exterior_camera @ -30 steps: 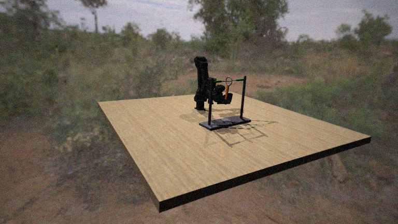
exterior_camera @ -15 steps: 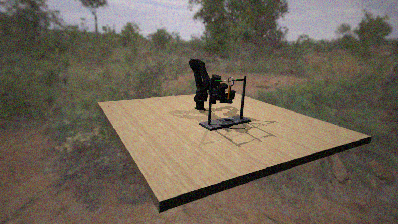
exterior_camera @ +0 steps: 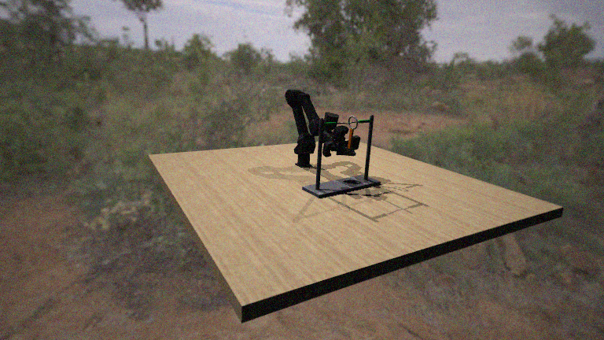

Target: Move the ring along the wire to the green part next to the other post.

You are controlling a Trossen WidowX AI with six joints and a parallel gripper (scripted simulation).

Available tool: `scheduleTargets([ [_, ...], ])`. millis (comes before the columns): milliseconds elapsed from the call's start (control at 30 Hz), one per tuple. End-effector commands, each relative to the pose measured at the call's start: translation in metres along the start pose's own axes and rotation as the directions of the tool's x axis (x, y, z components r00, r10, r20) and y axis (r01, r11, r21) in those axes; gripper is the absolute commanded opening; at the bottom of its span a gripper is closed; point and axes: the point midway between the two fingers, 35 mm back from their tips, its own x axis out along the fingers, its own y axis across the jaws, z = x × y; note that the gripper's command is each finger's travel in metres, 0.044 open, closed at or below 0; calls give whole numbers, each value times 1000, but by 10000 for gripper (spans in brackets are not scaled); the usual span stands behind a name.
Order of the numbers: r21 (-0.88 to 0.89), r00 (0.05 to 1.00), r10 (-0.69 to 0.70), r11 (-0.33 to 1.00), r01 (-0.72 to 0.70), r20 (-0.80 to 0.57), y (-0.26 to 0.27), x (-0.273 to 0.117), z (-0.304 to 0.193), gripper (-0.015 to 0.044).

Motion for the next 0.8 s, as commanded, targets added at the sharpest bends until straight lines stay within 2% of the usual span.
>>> scheduleTargets([
  [0,-19,1000,-2,1000,2,3,1,0,1,-150],
  [767,-96,1000,15,995,-14,5,14,0,0,-150],
])
